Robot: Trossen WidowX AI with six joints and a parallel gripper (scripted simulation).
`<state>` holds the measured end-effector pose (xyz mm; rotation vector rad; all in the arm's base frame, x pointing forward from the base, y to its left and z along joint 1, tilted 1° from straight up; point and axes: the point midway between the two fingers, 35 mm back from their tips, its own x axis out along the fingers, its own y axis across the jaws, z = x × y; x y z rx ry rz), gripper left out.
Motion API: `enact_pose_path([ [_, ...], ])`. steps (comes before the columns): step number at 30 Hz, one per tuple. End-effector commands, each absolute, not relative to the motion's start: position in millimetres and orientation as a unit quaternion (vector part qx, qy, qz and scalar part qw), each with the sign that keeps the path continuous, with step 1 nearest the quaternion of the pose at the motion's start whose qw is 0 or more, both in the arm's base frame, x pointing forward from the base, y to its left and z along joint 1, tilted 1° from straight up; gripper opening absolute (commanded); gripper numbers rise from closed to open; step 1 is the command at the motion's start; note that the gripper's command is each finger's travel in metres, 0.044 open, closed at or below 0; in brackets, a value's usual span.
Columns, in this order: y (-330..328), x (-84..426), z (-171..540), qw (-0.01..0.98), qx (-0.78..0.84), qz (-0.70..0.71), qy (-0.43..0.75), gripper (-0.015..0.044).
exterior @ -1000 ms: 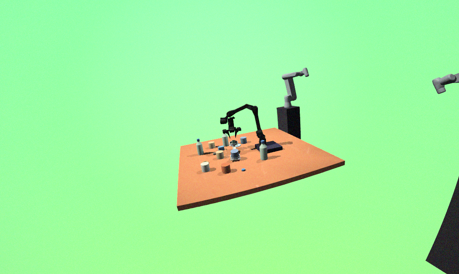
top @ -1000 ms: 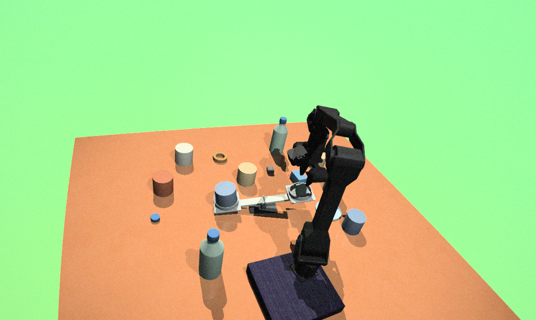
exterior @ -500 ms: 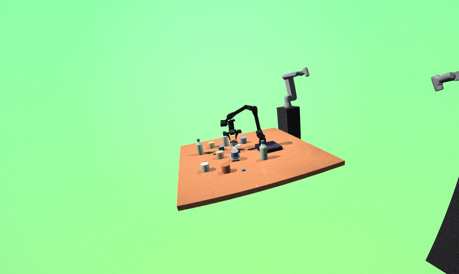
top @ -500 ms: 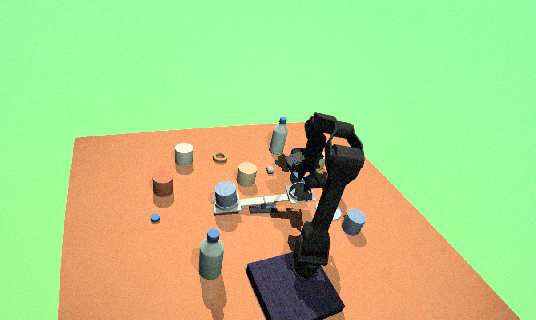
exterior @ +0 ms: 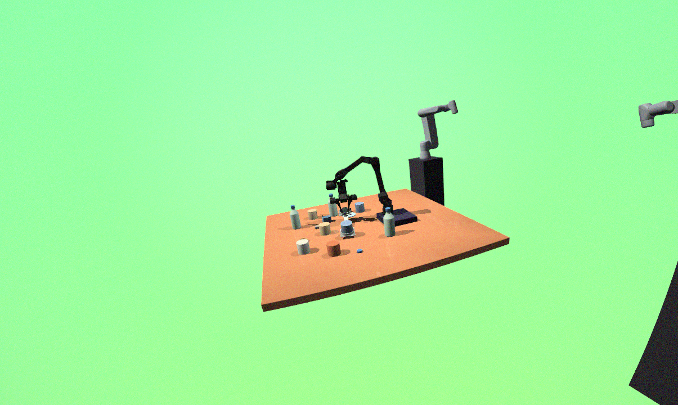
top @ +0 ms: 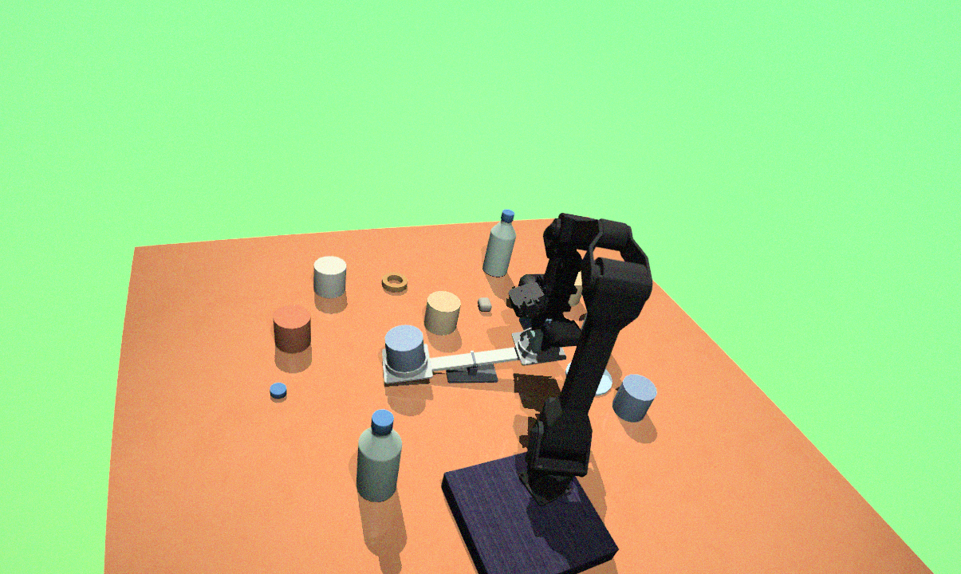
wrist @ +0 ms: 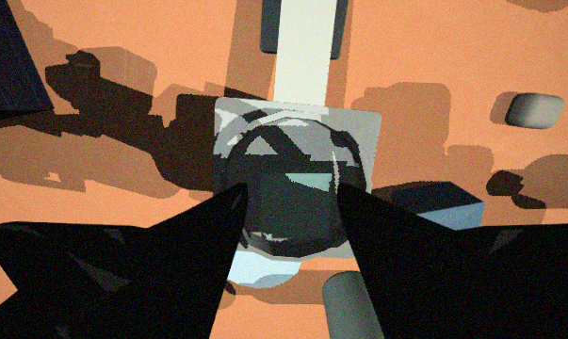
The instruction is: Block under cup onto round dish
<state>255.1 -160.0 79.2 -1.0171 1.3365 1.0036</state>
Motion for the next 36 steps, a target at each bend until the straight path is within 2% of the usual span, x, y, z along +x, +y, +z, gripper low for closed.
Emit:
enact_pose_path([
  [1, -160, 255, 78, 0.56, -0.43, 0.424, 0.567, 0.0155],
  [2, -160, 255, 78, 0.56, -0.43, 0.424, 0.567, 0.0129],
  [7, -160, 255, 78, 0.56, -0.43, 0.424, 0.567, 0.0095],
  [11, -161, 256, 84, 0.56, -0.431, 0.424, 0.567, 0.0],
  [29, -159, 256, 170, 0.56, -0.43, 0.424, 0.567, 0.0],
  [36, -174, 252, 161, 0.559, -0.431, 0.424, 0.567, 0.0],
])
